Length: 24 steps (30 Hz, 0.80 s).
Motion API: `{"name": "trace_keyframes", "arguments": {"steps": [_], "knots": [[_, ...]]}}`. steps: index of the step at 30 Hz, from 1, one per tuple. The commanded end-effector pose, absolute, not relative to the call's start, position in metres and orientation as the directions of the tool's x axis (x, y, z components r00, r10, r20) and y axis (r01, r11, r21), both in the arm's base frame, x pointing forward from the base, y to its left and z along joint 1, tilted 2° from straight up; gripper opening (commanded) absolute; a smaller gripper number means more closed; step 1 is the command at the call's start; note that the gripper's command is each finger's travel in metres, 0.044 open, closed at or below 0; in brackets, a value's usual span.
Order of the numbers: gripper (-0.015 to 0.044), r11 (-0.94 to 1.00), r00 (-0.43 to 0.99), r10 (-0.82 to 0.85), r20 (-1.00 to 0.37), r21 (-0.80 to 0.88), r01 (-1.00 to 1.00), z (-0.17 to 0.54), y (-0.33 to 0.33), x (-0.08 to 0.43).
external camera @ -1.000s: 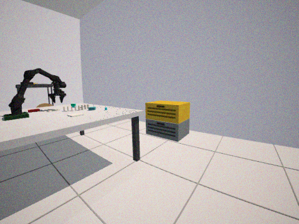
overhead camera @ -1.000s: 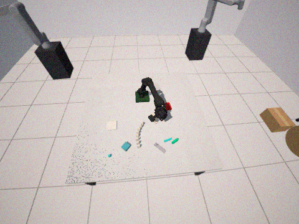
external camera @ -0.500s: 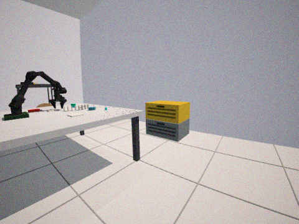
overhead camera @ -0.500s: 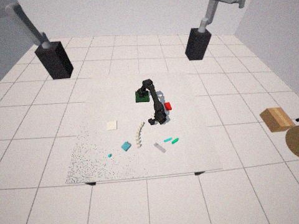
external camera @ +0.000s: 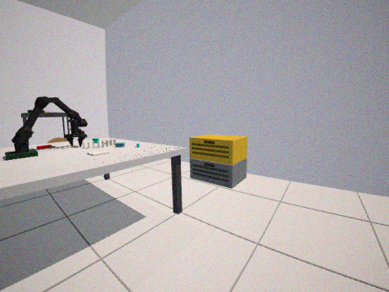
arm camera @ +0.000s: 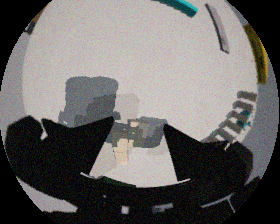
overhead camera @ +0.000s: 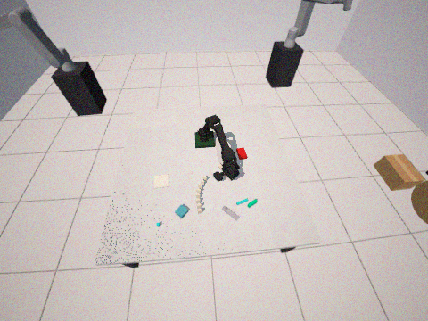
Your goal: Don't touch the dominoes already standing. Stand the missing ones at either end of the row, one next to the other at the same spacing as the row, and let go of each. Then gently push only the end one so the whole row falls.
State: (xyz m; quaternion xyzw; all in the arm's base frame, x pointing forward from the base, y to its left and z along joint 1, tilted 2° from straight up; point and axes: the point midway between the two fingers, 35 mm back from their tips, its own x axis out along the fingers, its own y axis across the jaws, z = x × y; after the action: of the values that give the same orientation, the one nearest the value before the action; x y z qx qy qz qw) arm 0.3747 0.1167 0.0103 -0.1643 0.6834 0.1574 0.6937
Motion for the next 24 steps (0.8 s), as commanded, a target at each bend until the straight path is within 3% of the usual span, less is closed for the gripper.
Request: {"name": "trace_keyframes", "arguments": {"steps": [1, 9, 19, 24], "knots": [[0.0309, 0.895, 0.013, -0.009, -1.0, -0.014, -0.447, 0.008, 0.116, 0.374], [0.0107, 0.895, 0.013, -0.009, -1.0, -0.014, -0.447, 0.008, 0.116, 0.374], [0.0107, 0.895, 0.013, -0.009, -1.0, -0.014, -0.447, 0.01, 0.116, 0.374], [0.0107, 0.895, 0.013, -0.009, -1.0, -0.014, -0.447, 0.063, 0.115, 0.378]]}}
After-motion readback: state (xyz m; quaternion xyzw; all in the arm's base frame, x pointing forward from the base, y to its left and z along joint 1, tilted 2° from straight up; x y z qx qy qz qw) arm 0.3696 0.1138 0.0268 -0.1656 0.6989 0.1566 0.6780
